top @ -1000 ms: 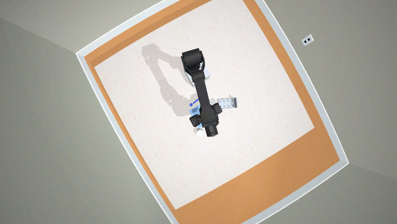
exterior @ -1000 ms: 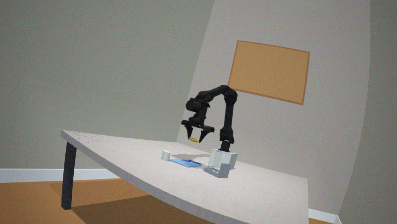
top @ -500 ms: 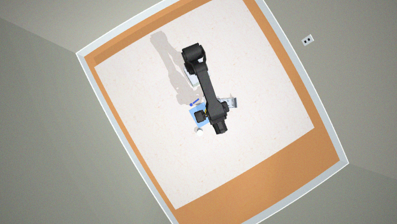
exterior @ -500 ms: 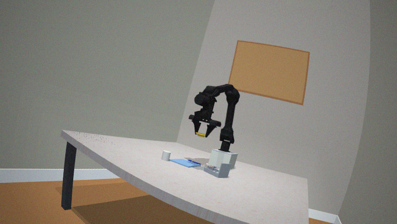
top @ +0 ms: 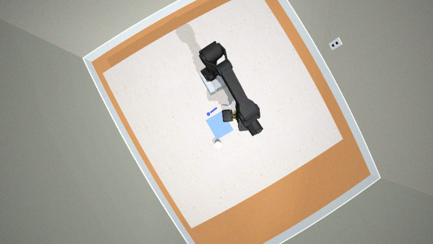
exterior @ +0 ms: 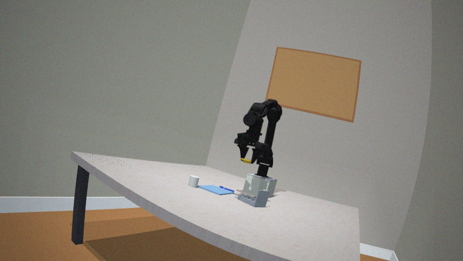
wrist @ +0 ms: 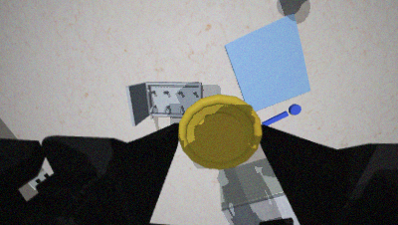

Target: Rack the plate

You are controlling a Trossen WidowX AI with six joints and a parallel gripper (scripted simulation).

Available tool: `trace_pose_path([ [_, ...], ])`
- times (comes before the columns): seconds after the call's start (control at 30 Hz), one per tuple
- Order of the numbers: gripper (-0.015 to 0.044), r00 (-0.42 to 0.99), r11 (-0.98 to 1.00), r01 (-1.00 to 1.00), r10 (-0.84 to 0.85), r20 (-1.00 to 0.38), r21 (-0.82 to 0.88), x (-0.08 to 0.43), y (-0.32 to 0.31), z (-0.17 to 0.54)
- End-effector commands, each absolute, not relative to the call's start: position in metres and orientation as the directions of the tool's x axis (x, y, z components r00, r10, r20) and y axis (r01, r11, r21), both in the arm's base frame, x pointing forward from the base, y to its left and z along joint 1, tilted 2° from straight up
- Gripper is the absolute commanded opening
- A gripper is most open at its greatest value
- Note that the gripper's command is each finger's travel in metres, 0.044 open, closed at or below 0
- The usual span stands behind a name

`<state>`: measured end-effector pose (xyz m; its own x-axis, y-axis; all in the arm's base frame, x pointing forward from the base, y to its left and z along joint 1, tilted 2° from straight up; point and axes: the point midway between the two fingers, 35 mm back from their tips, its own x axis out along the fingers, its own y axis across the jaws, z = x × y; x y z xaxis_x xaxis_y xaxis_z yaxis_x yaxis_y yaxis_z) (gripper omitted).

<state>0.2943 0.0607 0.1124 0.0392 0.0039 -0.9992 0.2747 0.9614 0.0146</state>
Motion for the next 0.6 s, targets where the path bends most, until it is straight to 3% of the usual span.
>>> trace_pose_path([
  [0.0, 0.0000, 0.042, 0.967, 0.246, 0.062, -0.997, 0.071, 0.300, 0.066, 0.097],
  [0.57, 0.0000, 0.183, 0.907, -0.032, 0.419, -0.889, 0.421, 0.349, 0.088, 0.032],
])
